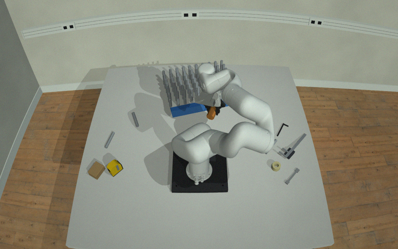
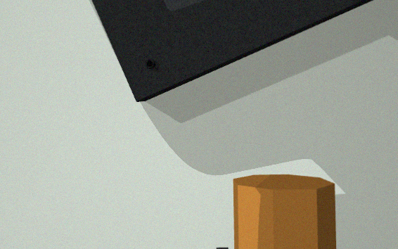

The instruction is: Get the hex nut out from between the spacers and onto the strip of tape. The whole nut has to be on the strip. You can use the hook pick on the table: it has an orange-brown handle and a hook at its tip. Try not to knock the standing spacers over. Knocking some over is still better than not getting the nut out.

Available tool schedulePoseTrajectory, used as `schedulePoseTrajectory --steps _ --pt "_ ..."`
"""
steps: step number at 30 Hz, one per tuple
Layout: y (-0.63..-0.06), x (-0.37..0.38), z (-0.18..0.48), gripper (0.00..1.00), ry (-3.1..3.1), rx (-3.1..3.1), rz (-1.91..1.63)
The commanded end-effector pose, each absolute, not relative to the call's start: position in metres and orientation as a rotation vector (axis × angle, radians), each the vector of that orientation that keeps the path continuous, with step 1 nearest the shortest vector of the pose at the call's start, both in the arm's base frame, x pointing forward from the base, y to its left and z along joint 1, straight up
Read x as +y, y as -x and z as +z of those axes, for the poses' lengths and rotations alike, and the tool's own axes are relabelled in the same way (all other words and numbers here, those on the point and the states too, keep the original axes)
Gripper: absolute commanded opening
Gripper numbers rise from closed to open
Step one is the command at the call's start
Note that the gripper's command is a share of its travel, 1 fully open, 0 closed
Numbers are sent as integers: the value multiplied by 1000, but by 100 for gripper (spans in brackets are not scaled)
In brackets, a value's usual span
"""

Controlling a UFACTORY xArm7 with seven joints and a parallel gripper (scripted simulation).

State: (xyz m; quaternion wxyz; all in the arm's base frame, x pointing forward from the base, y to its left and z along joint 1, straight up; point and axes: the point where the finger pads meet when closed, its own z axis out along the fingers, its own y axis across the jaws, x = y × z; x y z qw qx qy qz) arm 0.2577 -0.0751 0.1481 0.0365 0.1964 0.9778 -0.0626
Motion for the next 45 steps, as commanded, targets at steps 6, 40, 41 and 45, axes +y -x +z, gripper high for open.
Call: schedulePoseTrajectory --steps 6,40,41,45 --pt "-263 -85 149 0 107 3116 -67" --pt "-263 -85 148 0 395 3118 -2" --pt "-263 -85 148 0 395 3117 -2" --pt "-263 -85 143 0 395 3111 2"
